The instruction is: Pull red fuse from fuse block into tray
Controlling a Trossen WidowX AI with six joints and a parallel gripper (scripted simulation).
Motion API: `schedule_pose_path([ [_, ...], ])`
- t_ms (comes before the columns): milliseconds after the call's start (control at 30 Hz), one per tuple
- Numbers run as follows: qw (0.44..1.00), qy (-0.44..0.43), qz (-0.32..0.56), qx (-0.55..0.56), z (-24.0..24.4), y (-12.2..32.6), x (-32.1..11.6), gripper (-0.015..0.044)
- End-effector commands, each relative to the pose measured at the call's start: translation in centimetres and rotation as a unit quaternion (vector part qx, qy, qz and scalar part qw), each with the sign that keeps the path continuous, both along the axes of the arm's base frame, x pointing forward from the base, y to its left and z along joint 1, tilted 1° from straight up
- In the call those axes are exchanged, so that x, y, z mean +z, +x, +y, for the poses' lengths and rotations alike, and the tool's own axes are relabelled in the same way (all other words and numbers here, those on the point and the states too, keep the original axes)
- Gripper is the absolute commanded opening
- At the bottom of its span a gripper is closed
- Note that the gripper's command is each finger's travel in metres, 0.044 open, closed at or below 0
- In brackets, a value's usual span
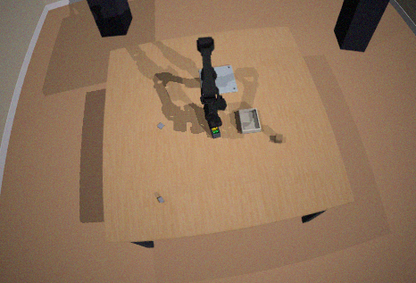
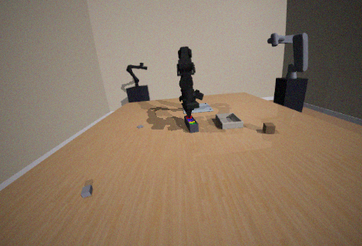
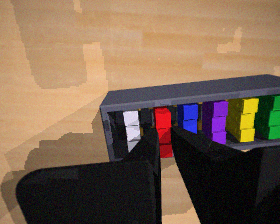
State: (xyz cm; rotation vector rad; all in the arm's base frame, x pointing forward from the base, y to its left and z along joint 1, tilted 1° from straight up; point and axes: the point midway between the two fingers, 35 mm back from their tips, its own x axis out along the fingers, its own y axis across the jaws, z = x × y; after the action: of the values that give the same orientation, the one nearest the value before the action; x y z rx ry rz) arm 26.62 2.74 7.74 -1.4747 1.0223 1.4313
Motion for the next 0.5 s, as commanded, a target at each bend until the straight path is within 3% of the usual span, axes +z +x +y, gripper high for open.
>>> schedule_pose_path([
  [0,1.000,0.000,0.000,0.001,0.02,0.00,0.24,0.0000],
  [467,1.000,0.001,0.000,0.001,0.03,0.00,0.93,0.0000],
])
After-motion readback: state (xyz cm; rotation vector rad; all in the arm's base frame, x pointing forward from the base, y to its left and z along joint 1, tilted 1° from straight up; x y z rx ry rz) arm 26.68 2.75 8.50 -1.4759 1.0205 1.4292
